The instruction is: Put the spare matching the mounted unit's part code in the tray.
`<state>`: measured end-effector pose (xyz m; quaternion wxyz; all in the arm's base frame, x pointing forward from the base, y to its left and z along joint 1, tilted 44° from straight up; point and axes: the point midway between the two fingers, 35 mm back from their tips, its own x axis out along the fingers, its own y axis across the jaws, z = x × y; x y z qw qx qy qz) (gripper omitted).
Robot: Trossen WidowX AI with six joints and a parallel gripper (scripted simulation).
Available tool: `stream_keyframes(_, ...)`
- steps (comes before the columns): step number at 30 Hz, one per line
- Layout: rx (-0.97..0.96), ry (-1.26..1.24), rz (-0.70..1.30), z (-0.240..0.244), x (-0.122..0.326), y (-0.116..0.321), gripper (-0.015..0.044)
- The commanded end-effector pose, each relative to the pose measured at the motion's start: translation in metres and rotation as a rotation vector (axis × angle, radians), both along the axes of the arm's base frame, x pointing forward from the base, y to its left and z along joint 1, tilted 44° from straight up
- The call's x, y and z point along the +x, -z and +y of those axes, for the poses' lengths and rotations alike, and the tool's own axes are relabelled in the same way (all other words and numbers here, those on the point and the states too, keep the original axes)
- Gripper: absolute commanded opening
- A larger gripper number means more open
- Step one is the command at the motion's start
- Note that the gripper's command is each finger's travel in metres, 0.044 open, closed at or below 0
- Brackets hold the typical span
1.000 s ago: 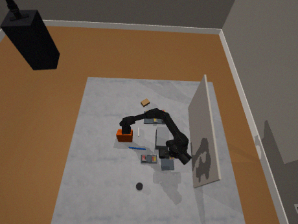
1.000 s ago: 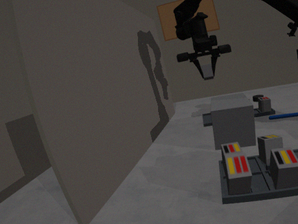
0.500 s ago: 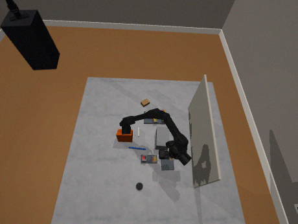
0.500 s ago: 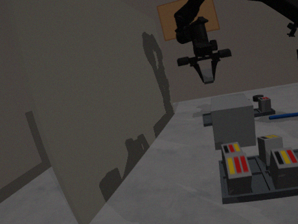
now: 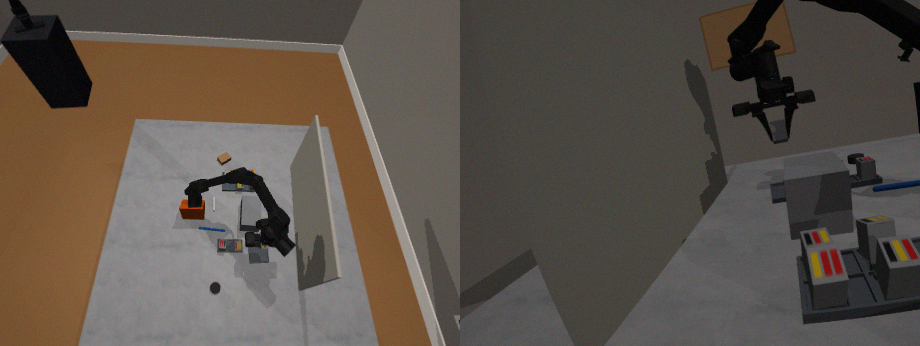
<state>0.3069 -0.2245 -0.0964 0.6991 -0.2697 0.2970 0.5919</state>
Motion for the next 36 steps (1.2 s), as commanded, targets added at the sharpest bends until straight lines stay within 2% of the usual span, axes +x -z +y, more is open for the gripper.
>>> stream_keyframes(1,0.003,0.007,0.000,0.002,0.000,0.003,0.0000)
stream_keyframes(36,0.003,0.007,0.000,0.024,0.006,0.028,0.0000)
